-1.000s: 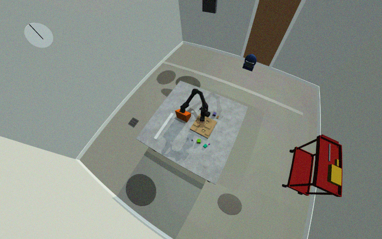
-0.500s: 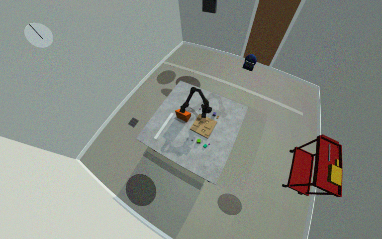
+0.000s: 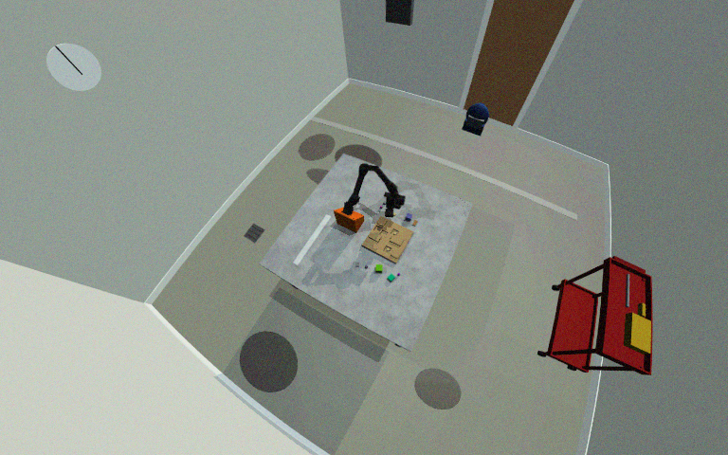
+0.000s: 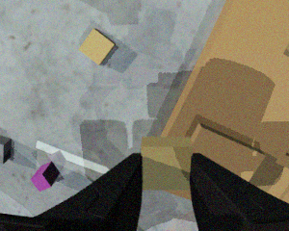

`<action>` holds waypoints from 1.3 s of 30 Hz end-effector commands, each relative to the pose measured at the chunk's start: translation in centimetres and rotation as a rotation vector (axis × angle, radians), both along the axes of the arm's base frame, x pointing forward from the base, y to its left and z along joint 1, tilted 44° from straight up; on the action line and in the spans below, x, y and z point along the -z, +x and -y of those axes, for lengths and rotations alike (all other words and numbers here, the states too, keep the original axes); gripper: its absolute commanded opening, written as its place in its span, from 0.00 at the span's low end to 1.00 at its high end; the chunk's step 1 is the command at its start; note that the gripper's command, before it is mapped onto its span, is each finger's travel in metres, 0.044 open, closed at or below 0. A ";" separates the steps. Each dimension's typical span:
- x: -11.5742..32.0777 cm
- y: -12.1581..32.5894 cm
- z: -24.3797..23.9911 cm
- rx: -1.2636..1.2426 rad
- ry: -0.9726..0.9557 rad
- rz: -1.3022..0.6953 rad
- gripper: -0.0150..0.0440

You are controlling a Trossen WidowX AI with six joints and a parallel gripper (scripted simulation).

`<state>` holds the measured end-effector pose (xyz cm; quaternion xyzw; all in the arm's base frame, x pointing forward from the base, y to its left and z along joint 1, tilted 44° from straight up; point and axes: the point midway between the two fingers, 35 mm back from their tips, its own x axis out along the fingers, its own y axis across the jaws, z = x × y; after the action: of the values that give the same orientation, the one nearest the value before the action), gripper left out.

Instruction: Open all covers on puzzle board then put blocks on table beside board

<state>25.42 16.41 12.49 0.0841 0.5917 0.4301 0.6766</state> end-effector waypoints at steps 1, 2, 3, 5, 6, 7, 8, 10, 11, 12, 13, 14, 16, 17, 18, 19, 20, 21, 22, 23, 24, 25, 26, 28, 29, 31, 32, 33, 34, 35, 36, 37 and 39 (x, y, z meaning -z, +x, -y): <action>-0.8 -0.8 -0.7 0.004 -0.002 -0.002 0.39; -1.1 -1.0 -0.9 0.004 0.000 -0.003 0.39; -1.3 -1.2 -1.1 0.004 0.001 -0.003 0.39; -1.8 -1.6 -1.5 0.004 0.004 -0.003 0.39; -2.1 -1.9 -1.7 0.004 0.006 -0.004 0.39; -2.3 -2.1 -1.9 0.004 0.008 -0.004 0.39; -2.6 -2.4 -2.1 0.003 0.010 -0.004 0.39; -3.1 -2.8 -2.5 0.003 0.014 -0.005 0.39; -3.3 -3.1 -2.7 0.003 0.016 -0.006 0.39; -3.5 -3.4 -2.9 0.003 0.018 -0.006 0.39; -3.8 -3.6 -3.1 0.003 0.020 -0.007 0.39; -4.0 -3.9 -3.2 0.003 0.023 -0.008 0.39; -4.3 -4.2 -3.4 0.002 0.026 -0.008 0.39; -4.3 -4.2 -3.5 0.002 0.026 -0.008 0.39; -4.3 -4.2 -3.5 0.002 0.025 -0.008 0.39; -4.2 -4.2 -3.6 0.002 0.025 -0.008 0.39; -4.0 -4.2 -3.7 0.002 0.025 -0.008 0.39; -3.9 -4.1 -3.8 0.002 0.024 -0.008 0.39; -3.8 -4.1 -3.9 0.002 0.024 -0.008 0.39; -3.7 -4.1 -4.1 0.002 0.024 -0.008 0.39; -3.6 -4.1 -4.2 0.001 0.023 -0.008 0.39; -3.5 -4.1 -4.3 0.001 0.023 -0.008 0.39; -3.3 -4.1 -4.4 0.001 0.023 -0.008 0.39; -3.1 -4.0 -4.6 0.001 0.022 -0.008 0.39; -3.0 -4.0 -4.7 0.001 0.022 -0.008 0.39; -2.8 -4.0 -5.0 0.001 0.022 -0.008 0.39; -2.6 -4.0 -5.1 0.001 0.021 -0.008 0.39; -2.5 -4.0 -5.2 0.001 0.021 -0.008 0.39; -2.4 -4.0 -5.3 0.000 0.021 -0.008 0.39; -2.3 -4.0 -5.4 0.000 0.021 -0.008 0.39; -2.2 -4.0 -5.5 0.000 0.021 -0.007 0.39; -2.1 -4.0 -5.7 0.000 0.021 -0.007 0.39; -1.8 -4.0 -5.9 0.000 0.020 -0.007 0.39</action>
<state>21.44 22.06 14.80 0.0929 0.5871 0.4396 0.6734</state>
